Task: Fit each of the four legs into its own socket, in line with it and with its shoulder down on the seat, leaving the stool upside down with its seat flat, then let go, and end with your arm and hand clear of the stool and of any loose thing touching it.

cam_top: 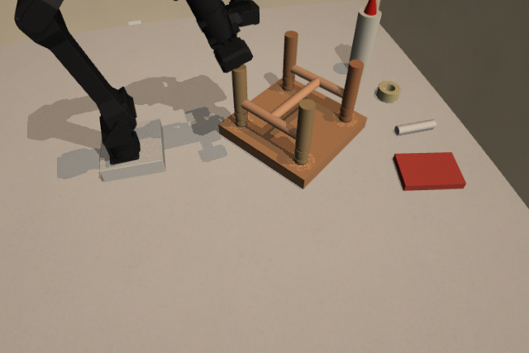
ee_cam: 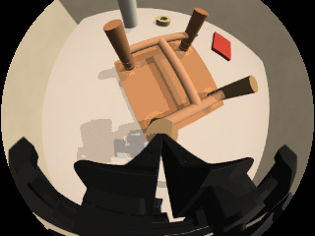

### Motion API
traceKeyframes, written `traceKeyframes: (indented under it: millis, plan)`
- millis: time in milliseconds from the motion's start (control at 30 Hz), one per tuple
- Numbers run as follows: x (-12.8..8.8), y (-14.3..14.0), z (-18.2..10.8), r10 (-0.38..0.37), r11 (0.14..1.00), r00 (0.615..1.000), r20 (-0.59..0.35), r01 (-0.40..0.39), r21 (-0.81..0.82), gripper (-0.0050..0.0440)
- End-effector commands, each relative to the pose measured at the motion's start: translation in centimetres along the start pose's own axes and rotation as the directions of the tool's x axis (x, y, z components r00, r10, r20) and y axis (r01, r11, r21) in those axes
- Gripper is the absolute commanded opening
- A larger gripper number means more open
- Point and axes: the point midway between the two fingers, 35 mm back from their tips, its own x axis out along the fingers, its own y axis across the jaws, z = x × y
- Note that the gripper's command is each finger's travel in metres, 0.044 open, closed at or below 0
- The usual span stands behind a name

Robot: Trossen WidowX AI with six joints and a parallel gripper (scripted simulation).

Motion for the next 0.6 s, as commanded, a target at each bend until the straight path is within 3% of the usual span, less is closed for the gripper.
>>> traceKeyframes:
  millis: [0, 567]
  plan:
    - [2.36, 0.0, -1.01, 0.0, 1.0, 0.997, -0.075, 0.0, -0.001, 0.0]
    - [2.5, 0.0, -1.06, 0.0, 1.0, 0.997, -0.075, 0.0, -0.001, 0.0]
